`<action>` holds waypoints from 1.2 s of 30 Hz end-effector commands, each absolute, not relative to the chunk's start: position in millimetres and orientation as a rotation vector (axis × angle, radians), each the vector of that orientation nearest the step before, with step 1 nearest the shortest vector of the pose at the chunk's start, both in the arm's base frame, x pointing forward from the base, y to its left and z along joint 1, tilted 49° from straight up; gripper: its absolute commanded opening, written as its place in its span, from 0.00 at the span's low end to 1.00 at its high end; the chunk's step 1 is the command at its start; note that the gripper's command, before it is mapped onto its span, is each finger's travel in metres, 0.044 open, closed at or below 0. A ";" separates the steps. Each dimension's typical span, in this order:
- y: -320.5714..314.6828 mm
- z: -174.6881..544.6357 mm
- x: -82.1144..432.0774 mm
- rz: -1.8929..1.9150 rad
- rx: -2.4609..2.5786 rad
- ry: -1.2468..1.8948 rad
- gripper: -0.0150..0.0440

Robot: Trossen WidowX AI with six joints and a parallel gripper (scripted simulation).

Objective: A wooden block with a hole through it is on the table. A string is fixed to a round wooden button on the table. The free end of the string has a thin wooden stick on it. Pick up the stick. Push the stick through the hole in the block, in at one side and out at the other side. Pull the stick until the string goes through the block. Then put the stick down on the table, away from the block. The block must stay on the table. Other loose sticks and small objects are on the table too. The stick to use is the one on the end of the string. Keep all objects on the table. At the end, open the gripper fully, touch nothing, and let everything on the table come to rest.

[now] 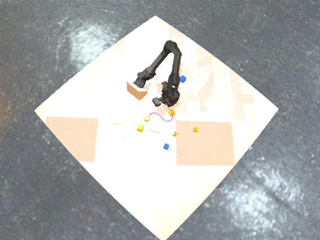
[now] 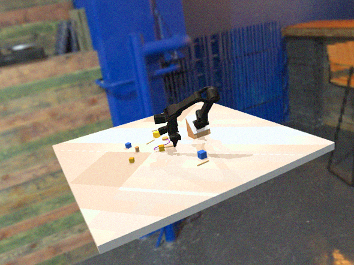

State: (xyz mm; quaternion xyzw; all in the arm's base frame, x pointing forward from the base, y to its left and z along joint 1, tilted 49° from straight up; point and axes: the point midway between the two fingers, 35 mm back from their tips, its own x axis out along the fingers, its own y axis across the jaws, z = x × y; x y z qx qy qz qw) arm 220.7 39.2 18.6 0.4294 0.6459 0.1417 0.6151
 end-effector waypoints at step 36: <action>49.4 24.4 190.0 0.327 0.995 1.500 0.25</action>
